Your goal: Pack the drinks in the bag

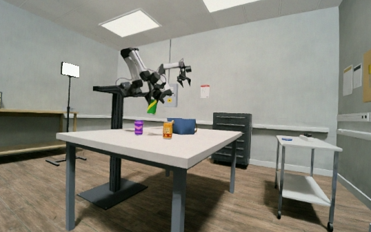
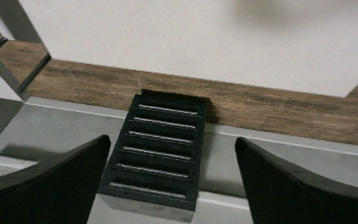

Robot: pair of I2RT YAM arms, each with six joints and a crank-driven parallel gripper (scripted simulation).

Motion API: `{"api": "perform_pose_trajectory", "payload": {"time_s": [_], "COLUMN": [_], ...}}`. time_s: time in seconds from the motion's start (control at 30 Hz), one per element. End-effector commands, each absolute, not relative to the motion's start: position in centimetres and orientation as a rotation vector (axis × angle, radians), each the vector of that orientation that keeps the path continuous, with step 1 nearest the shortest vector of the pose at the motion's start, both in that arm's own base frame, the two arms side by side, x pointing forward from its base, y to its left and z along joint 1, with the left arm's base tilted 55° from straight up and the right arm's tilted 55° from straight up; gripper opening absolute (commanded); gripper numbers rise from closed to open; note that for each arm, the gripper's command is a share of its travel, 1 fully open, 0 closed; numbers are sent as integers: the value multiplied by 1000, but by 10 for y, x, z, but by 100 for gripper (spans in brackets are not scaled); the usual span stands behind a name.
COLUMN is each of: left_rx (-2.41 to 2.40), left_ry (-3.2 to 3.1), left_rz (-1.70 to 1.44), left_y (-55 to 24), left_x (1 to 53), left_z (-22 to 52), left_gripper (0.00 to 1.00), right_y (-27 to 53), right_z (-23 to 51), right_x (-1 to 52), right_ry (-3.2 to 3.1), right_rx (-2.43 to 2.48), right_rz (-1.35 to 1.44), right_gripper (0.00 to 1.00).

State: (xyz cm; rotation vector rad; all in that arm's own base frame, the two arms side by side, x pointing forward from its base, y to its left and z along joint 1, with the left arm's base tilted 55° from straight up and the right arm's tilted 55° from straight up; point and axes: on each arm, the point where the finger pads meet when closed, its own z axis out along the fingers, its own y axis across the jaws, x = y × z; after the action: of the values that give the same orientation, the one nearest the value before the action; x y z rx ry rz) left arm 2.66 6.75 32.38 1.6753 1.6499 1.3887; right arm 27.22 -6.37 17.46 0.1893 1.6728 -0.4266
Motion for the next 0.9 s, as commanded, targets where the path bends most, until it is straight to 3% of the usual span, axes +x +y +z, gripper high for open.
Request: {"api": "perform_pose_trajectory", "payload": {"time_s": [0.0,0.87], "left_rx": [1638,1638], "left_ry": [1614,1614], "left_rz": [1428,1428], "left_y": [61,61], "left_x": [13,13], "left_z": [333,333], "left_gripper": [100,100], "right_y": [-55,20], "right_z": [205,220], "right_x": [281,318], "right_ry": [1554,1487], "right_rx": [244,256], "right_rz": [-399,-319], "right_gripper": [74,74]}}
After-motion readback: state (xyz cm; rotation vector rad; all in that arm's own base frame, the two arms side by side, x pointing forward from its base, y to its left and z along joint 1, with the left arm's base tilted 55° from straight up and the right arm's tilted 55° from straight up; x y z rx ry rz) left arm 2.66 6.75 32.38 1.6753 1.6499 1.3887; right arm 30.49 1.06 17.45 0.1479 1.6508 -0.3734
